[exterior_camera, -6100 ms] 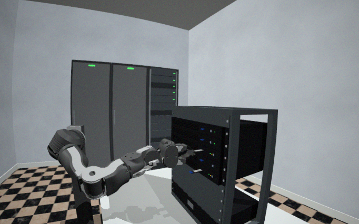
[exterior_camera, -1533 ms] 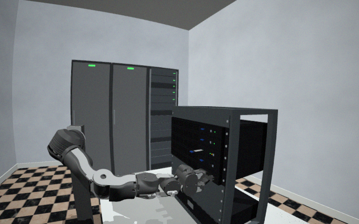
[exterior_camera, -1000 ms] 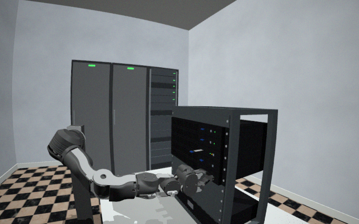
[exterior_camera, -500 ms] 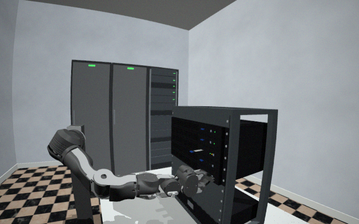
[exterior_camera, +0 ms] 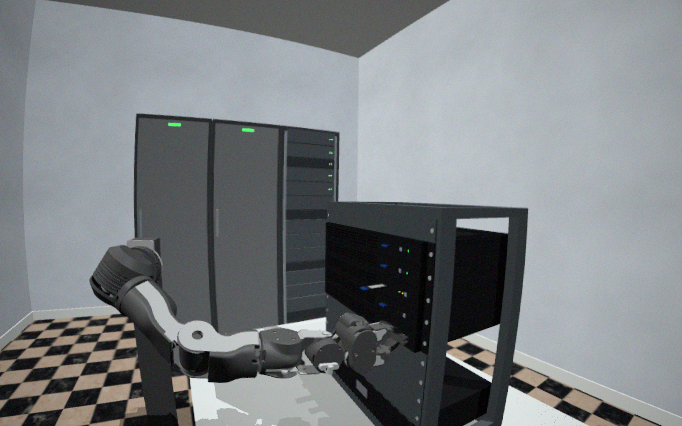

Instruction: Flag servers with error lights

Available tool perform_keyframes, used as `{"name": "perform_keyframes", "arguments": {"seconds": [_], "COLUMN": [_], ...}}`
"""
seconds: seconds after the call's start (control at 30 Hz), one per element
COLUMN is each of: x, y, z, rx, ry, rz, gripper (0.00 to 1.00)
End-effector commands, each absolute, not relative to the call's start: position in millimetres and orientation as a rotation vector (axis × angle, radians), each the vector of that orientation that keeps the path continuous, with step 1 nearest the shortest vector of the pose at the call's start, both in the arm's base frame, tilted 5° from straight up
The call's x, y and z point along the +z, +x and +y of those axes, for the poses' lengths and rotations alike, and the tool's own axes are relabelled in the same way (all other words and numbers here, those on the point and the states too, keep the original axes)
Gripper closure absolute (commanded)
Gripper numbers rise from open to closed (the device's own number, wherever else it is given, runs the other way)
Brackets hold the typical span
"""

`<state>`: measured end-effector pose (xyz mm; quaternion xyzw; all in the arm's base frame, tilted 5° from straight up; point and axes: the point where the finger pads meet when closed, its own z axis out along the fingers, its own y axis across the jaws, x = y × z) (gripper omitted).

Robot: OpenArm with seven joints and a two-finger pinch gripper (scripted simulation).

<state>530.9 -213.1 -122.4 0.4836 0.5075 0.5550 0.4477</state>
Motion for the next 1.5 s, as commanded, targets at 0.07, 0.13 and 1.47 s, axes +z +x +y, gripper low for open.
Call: {"name": "perform_keyframes", "arguments": {"seconds": [0.07,0.13,1.47], "x": [-119.9,-120.5,-121.7], "y": [531.4,531.5,534.4], "z": [-211.7,-211.9,-211.4], "rx": [1.378,1.377,1.376], "ry": [1.191,1.193,1.194], "rz": [1.254,1.254,1.254], "gripper": [1.0,1.0,1.0]}}
